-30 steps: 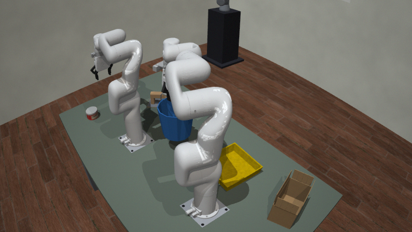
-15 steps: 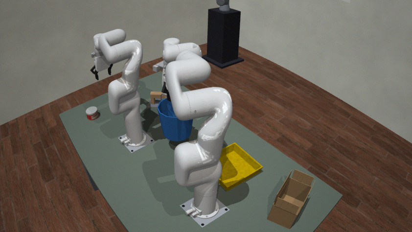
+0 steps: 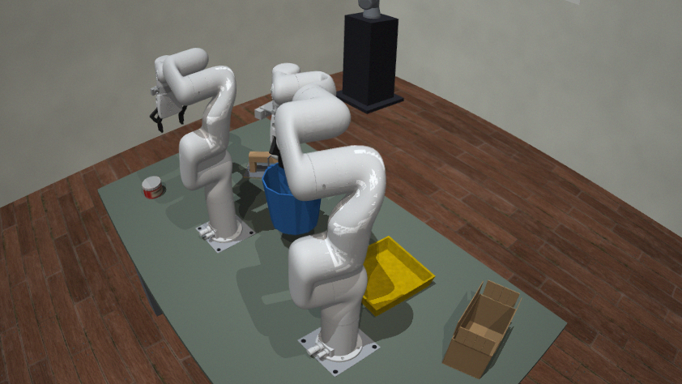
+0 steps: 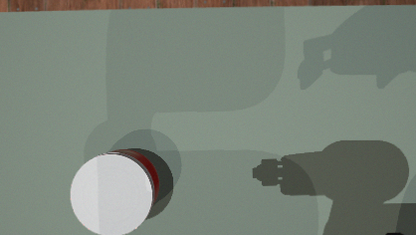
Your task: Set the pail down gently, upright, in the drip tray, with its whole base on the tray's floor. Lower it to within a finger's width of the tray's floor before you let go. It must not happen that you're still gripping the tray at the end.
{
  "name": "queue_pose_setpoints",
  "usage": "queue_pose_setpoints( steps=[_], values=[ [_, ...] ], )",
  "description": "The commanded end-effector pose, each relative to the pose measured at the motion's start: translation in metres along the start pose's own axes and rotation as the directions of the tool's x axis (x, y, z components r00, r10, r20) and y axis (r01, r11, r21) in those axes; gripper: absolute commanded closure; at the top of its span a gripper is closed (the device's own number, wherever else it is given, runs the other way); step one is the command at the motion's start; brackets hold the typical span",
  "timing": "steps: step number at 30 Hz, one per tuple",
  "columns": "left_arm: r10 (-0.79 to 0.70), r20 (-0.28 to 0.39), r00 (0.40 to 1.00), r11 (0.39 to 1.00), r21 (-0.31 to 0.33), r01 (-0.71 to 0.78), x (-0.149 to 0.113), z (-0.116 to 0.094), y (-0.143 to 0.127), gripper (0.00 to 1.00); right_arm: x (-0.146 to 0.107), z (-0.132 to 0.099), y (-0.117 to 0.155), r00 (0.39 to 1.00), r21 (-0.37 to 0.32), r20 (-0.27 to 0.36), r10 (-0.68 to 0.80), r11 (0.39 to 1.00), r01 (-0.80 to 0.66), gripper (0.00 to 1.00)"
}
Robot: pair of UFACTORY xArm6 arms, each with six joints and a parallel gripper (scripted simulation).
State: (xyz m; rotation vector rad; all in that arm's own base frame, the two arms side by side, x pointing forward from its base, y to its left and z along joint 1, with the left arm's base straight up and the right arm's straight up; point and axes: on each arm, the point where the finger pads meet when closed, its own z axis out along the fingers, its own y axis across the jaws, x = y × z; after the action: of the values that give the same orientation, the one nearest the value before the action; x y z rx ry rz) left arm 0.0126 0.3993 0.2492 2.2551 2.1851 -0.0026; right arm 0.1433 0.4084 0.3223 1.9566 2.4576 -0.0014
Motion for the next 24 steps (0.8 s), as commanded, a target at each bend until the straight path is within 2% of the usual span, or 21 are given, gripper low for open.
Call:
queue_pose_setpoints(
  steps=[1,24],
  values=[
    [0.0,-0.002,1.0,1.0,0.0,0.0,0.0,-0.001,0.0,0.0,-0.004,-0.001,0.001,1.0,-0.002,-0.002,0.0,1.0,0.0,1.0],
    [0.0,-0.002,1.0,1.0,0.0,0.0,0.0,-0.001,0.0,0.0,-0.038,-0.001,0.003,1.0,-0.002,-0.002,0.0,1.0,0.0,1.0]
  ],
)
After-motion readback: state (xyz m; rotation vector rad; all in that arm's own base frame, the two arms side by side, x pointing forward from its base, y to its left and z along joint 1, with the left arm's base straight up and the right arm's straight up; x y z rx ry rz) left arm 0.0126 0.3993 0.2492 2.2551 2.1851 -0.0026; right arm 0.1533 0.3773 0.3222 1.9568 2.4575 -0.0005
